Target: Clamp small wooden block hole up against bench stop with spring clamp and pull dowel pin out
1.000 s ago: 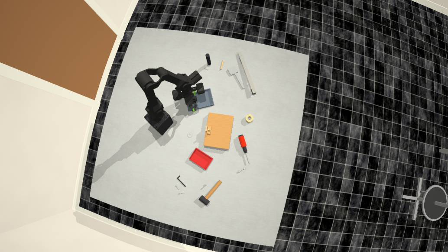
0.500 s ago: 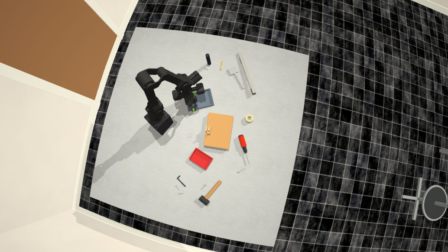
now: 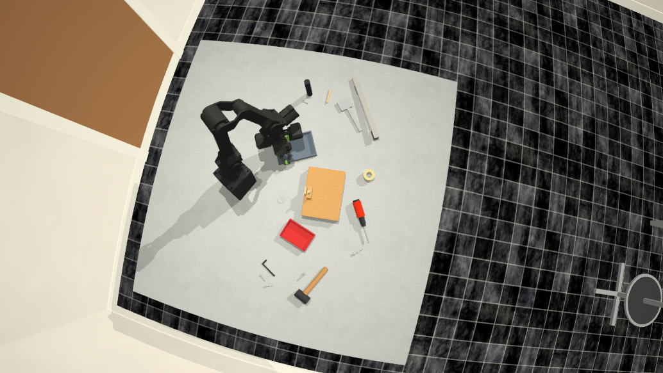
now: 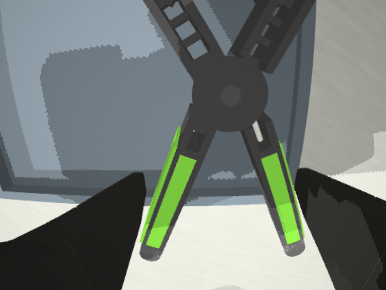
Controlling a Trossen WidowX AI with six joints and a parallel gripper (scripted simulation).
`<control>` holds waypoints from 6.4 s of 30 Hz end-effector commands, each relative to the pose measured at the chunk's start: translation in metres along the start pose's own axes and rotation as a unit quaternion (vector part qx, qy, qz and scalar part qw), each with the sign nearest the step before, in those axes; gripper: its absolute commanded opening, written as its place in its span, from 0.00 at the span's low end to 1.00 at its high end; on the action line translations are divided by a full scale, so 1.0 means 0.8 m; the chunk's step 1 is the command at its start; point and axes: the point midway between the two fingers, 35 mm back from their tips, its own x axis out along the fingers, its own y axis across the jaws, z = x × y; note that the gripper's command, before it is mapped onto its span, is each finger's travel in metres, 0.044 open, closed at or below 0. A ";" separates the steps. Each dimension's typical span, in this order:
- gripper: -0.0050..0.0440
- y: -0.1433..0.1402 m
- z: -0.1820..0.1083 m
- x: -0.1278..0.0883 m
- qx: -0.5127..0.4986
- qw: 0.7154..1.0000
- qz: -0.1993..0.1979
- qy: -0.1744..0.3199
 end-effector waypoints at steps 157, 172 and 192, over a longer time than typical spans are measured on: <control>0.10 0.006 -0.003 -0.065 0.001 1.000 0.000 -0.001; 0.10 0.006 -0.003 -0.076 0.001 1.000 0.000 -0.001; 0.10 0.004 -0.002 -0.090 0.001 1.000 0.000 -0.001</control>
